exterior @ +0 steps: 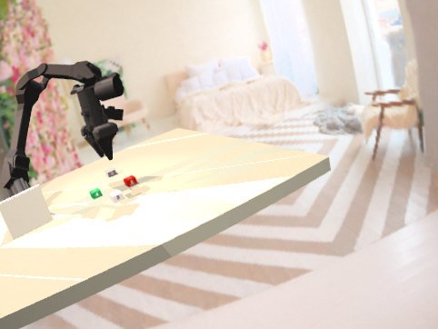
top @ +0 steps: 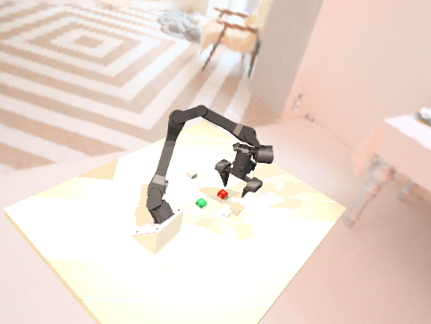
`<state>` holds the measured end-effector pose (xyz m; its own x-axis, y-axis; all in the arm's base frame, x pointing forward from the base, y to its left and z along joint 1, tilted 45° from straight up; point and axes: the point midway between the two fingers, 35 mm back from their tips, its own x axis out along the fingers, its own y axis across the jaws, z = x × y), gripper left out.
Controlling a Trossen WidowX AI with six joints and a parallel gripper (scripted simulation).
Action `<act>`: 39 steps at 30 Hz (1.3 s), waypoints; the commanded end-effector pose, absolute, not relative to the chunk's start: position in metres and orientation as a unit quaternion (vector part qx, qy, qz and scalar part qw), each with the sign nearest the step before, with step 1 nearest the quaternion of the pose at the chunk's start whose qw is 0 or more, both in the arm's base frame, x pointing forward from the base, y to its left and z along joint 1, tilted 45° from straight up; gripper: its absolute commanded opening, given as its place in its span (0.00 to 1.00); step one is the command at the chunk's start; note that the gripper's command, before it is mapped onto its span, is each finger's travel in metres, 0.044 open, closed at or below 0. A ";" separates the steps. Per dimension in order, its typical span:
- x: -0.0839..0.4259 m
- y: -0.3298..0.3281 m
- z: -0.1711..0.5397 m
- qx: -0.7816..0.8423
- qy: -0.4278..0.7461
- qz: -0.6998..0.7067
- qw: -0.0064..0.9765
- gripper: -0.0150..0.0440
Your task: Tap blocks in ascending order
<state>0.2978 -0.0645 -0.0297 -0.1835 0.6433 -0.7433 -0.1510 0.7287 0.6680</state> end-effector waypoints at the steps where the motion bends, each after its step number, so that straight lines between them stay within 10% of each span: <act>1: 0.299 -0.064 -0.027 0.200 0.699 0.318 0.608 0.93; 39: 0.235 -0.007 0.041 0.203 0.701 0.319 0.605 0.93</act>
